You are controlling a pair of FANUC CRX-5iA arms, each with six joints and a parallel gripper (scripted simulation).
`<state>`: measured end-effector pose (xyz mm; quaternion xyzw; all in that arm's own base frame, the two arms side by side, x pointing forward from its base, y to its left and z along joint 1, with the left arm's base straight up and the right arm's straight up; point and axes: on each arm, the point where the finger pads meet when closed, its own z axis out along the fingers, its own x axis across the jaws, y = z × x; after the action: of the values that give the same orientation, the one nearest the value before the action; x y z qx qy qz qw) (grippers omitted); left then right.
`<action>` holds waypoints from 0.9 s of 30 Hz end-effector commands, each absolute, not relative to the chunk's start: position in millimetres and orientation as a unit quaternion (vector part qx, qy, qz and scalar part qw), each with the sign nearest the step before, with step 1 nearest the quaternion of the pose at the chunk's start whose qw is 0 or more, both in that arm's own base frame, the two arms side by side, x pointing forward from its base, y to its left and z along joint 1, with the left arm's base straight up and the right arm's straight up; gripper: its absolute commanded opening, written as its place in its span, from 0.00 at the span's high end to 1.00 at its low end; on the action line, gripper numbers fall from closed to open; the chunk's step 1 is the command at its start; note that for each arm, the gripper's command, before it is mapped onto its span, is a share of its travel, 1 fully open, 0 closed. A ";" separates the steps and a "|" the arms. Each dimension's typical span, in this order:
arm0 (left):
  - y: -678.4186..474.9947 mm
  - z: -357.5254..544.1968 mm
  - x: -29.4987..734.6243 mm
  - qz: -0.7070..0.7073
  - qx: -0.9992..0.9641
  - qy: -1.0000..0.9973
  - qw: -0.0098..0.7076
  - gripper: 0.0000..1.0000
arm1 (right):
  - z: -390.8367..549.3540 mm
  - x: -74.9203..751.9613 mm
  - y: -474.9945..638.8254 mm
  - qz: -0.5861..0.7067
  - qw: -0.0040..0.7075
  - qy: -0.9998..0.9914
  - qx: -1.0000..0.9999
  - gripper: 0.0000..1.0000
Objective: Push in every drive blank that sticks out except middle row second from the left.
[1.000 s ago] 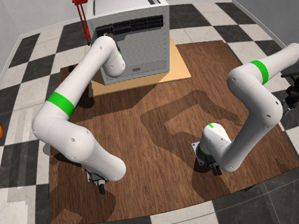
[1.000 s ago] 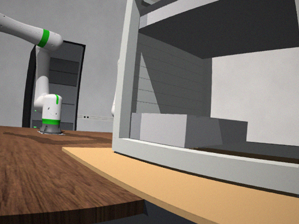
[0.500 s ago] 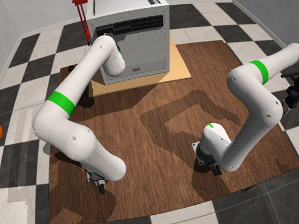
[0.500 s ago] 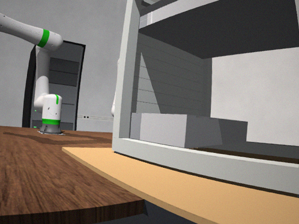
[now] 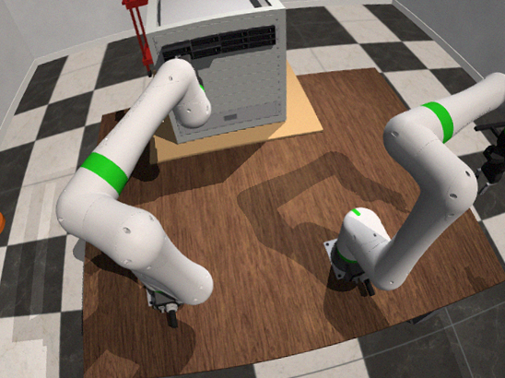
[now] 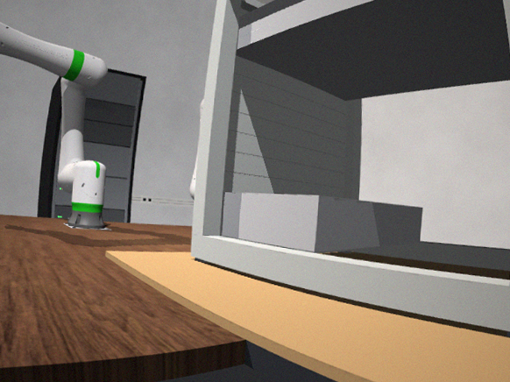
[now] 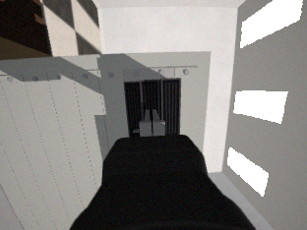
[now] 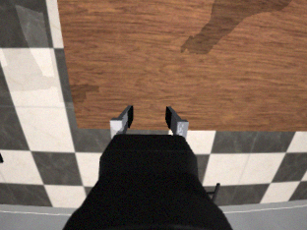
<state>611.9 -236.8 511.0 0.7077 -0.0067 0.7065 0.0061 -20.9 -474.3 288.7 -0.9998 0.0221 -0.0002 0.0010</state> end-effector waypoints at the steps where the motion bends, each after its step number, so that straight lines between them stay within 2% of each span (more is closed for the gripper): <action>1: -236.8 512.4 614.0 0.707 0.707 -0.006 0.006 1.00 | 289.7 -21.1 -474.5 0.000 0.000 0.022 -1.000 0.00; 27: -237.0 512.4 624.4 0.707 0.707 -0.006 0.006 1.00 | 289.7 -21.1 -474.5 0.000 0.000 0.022 -1.000 0.00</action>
<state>624.5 -237.0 511.0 0.7077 -0.0067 0.7064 0.0061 -20.9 -474.3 288.7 -0.9998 0.0221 -0.0002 0.0010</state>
